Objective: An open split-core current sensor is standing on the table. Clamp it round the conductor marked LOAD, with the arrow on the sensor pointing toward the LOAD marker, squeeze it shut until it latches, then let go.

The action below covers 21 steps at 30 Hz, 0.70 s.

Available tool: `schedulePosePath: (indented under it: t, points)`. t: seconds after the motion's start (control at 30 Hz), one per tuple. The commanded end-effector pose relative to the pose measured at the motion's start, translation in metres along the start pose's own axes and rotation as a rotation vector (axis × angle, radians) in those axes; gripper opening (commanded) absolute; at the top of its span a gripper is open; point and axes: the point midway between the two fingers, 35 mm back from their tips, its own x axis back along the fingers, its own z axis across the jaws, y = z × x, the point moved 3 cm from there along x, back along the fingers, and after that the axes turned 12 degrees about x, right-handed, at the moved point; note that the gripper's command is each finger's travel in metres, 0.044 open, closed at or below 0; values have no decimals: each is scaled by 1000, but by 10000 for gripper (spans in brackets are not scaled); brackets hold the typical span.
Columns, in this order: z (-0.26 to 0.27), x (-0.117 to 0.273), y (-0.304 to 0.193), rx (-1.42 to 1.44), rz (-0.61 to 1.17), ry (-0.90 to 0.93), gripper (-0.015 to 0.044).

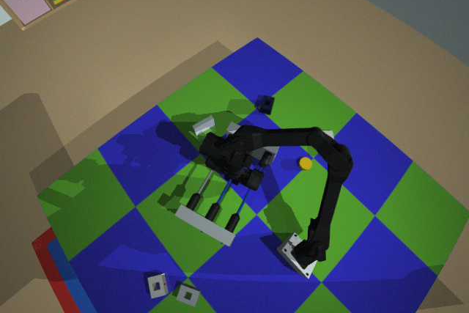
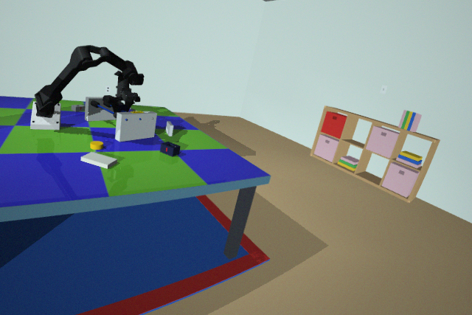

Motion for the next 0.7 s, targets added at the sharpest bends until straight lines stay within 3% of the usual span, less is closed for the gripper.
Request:
schedulePosePath:
  t: [0.0,0.2,0.43,0.67]
  points:
    - [0,0,0,-1,0,0,267]
    - [0,0,0,-1,0,0,267]
    - [0,0,0,-1,0,0,440]
    - [0,0,0,-1,0,0,440]
